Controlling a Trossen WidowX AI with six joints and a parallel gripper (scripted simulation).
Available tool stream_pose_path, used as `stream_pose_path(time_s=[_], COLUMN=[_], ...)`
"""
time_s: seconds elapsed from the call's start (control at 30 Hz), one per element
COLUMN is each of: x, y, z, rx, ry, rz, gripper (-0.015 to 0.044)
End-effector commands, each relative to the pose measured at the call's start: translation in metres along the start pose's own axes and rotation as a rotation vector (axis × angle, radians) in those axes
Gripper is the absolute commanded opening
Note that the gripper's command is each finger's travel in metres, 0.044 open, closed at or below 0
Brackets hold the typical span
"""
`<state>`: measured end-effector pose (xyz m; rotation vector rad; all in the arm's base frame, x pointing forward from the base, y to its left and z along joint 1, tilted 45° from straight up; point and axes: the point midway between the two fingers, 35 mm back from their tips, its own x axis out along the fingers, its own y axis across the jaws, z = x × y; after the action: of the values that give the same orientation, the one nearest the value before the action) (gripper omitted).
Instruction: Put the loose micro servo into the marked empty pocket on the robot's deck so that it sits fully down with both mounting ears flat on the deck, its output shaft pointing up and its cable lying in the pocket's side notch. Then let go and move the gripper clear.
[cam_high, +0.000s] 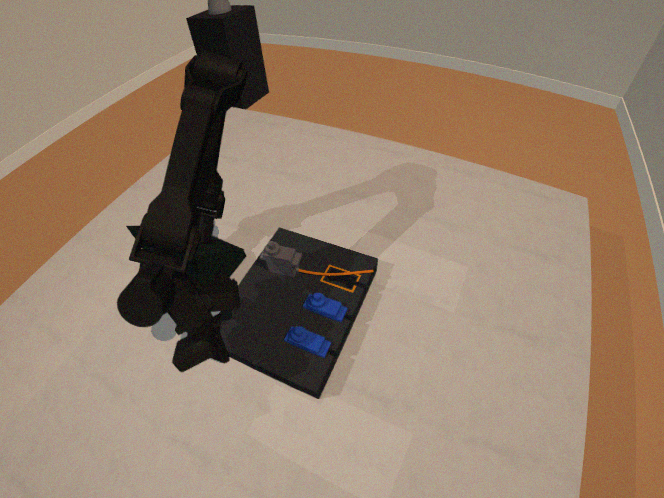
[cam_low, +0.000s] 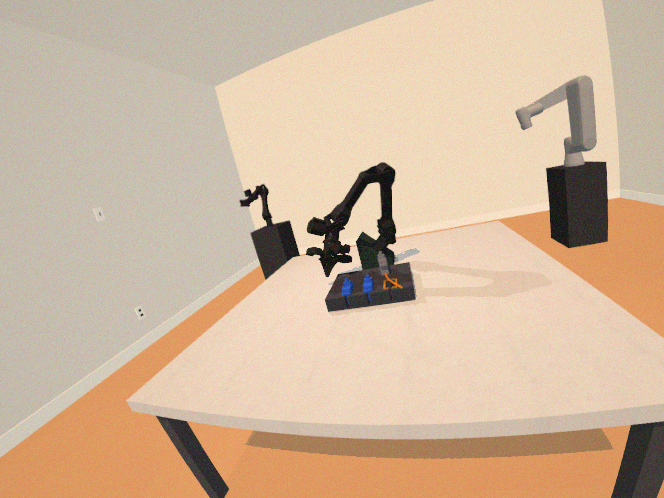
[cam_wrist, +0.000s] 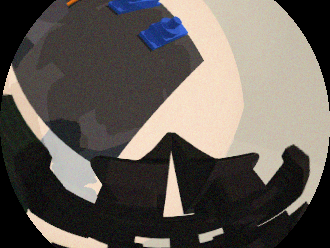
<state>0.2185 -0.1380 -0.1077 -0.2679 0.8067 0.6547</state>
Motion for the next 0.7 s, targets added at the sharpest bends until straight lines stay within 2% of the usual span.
stream_pose_path(time_s=[0.0,0.3,0.67], x=[0.0,-0.001,-0.012], y=[-0.003,0.003,0.031], z=[0.024,0.085,0.161], rx=[0.097,0.344,0.626], ry=[0.017,0.079,0.235], rz=[0.069,0.23,0.382], gripper=[0.0,0.0,0.0])
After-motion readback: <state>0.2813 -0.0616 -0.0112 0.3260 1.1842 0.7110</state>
